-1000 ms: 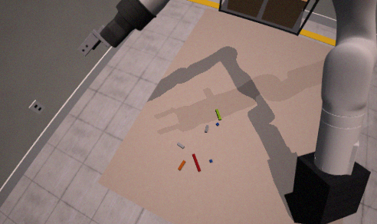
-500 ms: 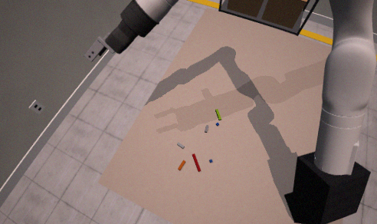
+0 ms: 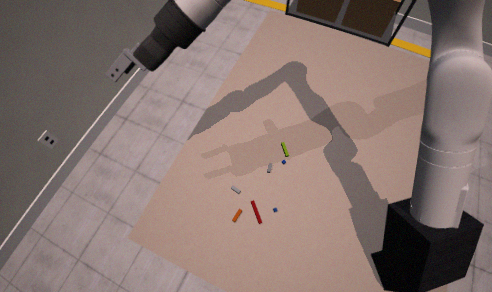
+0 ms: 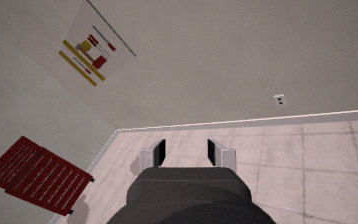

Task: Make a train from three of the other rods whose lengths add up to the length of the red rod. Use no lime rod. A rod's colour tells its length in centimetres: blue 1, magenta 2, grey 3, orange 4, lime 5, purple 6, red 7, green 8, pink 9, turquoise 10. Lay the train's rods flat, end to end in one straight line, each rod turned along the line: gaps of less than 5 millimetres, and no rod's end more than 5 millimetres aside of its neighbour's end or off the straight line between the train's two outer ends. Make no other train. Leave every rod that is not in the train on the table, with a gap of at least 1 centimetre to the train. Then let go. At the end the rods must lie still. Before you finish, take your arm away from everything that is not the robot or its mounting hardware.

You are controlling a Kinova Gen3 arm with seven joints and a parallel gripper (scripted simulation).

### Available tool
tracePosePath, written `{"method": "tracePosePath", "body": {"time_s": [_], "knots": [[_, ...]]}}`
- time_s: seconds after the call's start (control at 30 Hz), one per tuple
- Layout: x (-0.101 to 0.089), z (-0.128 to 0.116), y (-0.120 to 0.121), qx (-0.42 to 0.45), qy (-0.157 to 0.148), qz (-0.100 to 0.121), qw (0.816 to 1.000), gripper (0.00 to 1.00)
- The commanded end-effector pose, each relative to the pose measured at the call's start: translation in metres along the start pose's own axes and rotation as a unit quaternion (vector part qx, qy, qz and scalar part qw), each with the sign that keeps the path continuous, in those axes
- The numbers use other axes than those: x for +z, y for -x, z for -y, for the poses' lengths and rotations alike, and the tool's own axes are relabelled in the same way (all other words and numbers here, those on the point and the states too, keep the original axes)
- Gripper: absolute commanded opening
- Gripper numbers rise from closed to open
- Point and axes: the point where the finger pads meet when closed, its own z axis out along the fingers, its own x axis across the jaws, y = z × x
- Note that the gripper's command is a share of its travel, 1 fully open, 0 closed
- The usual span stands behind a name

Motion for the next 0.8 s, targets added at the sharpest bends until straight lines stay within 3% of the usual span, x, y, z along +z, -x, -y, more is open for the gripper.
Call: {"method": "tracePosePath", "body": {"time_s": [0.0,0.4,0.43,0.77], "knots": [[0.000,0.003,0.008,-0.004,-0.002,0.004,1.000,1.00],[0.000,0.003,0.008,-0.004,-0.002,0.004,1.000,1.00],[0.009,-0.013,0.008,0.017,0.010,-0.005,1.000,1.00],[0.009,-0.013,0.008,0.017,0.010,-0.005,1.000,1.00]]}}
